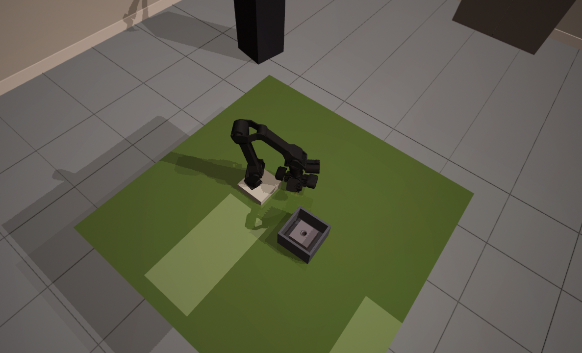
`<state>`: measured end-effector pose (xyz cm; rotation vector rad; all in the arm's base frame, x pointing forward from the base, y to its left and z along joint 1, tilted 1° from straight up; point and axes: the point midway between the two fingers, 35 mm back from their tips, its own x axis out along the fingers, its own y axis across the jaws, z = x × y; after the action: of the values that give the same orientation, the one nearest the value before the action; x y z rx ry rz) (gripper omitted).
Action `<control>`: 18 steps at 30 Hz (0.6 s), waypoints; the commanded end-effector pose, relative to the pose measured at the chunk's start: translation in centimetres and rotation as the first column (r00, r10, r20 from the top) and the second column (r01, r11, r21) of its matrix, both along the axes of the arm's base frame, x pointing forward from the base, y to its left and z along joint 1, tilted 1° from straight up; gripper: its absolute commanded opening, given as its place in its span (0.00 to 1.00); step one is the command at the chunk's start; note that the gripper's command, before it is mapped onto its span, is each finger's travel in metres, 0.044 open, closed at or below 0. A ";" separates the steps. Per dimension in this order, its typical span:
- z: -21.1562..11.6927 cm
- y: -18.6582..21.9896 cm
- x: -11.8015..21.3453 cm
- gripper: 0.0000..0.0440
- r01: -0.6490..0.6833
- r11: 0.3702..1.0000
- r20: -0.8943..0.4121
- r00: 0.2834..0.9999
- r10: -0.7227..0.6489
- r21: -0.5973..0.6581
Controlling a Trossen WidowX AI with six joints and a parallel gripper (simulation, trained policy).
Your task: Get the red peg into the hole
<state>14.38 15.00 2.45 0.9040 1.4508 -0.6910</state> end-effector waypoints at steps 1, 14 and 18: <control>0.2 0.1 -0.1 0.15 -0.005 1.000 -0.020 1.000 0.006 0.029; 4.0 -0.1 1.9 0.00 -0.087 0.995 0.082 0.993 0.083 0.040; 6.0 -0.4 2.9 0.00 -0.116 0.993 0.137 0.984 0.111 0.031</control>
<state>16.41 14.79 6.73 0.8837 1.4247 -0.5525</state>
